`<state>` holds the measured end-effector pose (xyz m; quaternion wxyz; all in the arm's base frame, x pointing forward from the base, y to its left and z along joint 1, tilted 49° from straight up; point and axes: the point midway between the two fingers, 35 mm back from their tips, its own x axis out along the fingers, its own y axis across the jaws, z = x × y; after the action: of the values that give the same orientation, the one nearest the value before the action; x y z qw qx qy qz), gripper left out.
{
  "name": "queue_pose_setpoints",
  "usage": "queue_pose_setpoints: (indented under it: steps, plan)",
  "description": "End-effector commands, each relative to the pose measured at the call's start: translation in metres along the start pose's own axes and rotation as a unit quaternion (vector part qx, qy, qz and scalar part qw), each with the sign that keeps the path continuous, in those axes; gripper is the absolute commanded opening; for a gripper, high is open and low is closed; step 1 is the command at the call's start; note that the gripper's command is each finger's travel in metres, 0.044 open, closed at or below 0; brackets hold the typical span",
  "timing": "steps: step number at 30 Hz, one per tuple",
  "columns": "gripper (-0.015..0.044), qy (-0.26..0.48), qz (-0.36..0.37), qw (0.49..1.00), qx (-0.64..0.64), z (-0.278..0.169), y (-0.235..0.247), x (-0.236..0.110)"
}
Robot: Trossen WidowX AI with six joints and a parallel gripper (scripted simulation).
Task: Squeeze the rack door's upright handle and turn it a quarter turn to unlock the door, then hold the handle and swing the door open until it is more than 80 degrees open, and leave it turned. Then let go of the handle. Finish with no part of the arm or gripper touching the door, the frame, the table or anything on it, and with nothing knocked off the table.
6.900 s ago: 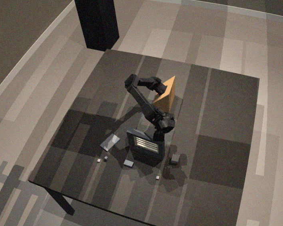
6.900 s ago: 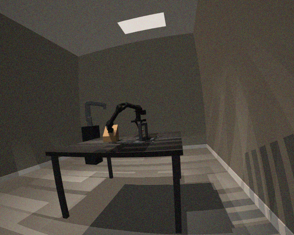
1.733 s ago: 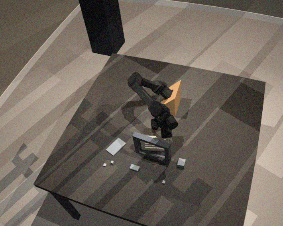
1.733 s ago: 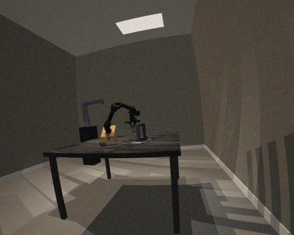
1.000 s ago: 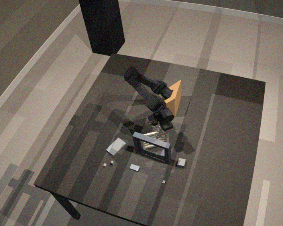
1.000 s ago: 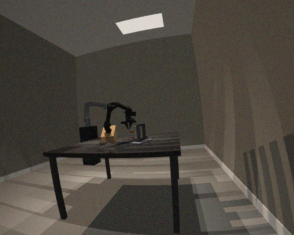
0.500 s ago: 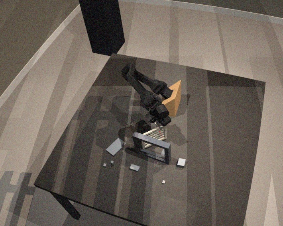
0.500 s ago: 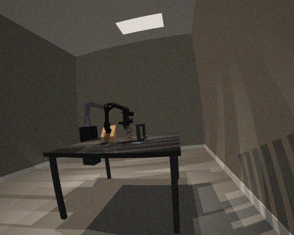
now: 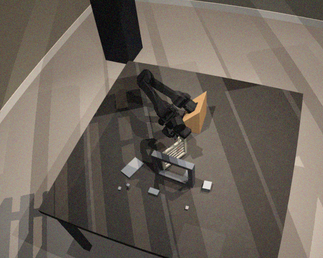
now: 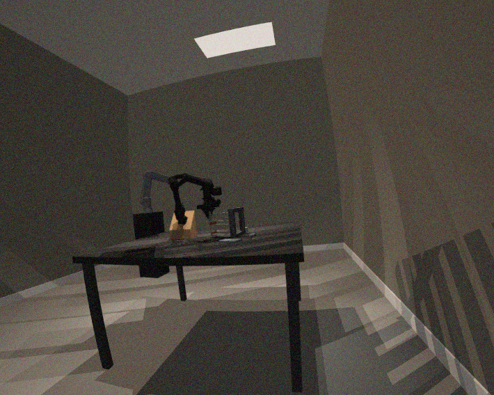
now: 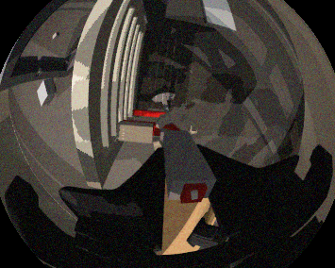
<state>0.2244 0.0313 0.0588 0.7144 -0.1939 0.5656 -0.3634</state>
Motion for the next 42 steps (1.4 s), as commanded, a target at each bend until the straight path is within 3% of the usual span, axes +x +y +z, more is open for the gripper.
queue_pose_setpoints:
  steps: [1,27,39,42]
  plan:
    - [0.0011,-0.003,0.000,1.000,-0.029,0.002,-0.010,0.000]
    - [0.0011,-0.003,-0.002,0.979,-0.206,0.023,-0.063,0.000]
    - [0.0011,-0.003,-0.002,0.978,-0.210,0.023,-0.064,0.000]
    - [0.0090,-0.003,-0.002,0.978,-0.210,0.023,-0.064,0.000]
